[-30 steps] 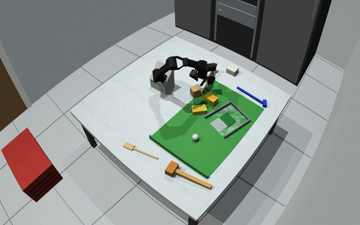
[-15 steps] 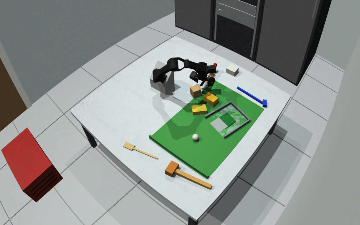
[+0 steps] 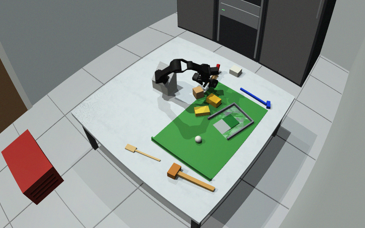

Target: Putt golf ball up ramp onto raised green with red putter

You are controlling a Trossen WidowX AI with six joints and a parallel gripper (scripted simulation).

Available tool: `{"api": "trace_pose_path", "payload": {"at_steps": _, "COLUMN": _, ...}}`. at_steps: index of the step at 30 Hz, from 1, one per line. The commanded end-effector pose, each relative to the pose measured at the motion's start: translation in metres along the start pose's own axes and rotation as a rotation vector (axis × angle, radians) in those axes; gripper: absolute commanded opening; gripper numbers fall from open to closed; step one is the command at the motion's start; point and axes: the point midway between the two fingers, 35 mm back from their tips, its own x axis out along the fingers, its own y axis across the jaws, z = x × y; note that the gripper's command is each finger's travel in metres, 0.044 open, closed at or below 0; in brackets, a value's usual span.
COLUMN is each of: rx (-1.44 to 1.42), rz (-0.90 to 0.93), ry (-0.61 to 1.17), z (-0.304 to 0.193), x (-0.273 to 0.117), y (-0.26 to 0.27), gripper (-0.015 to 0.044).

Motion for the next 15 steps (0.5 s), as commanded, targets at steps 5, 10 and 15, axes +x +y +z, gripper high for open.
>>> {"api": "trace_pose_path", "payload": {"at_steps": 5, "rx": 0.000, "rz": 0.000, "ry": 0.000, "z": 0.0001, "x": -0.0003, "y": 0.0000, "gripper": 0.0046}}
{"api": "trace_pose_path", "payload": {"at_steps": 10, "rx": 0.000, "rz": 0.000, "ry": 0.000, "z": 0.0001, "x": -0.0003, "y": 0.0000, "gripper": 0.0000}}
{"api": "trace_pose_path", "payload": {"at_steps": 15, "rx": 0.000, "rz": 0.000, "ry": -0.001, "z": 0.0027, "x": -0.0074, "y": -0.0012, "gripper": 0.0000}}
